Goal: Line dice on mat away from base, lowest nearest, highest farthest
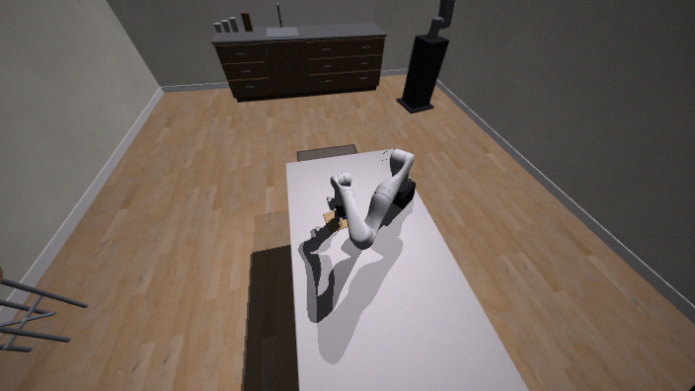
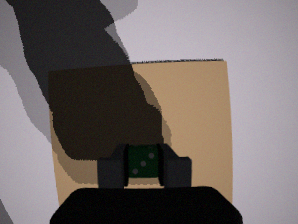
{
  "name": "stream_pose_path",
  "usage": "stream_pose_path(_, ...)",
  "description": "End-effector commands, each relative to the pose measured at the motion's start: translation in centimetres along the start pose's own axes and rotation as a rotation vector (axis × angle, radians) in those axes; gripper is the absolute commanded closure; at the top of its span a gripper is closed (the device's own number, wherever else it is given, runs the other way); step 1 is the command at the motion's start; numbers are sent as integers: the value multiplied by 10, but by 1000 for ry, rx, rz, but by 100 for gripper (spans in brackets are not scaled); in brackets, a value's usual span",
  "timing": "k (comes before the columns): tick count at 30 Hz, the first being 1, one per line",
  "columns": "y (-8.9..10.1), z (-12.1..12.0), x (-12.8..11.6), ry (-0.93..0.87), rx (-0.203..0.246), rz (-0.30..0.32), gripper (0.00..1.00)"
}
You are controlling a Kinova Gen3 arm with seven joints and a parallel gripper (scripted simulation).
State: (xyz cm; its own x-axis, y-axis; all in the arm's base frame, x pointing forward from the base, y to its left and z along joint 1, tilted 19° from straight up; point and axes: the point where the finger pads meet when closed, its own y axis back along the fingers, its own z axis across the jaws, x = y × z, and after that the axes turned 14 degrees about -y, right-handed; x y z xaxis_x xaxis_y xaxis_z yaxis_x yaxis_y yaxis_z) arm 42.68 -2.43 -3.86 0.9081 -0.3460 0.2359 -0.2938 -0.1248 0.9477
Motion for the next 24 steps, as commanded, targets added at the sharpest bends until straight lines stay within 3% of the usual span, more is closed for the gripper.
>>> stream_pose_path(1,0,0,0,0,0,1,60)
stream_pose_path(24,-3,0,0,0,0,1,60)
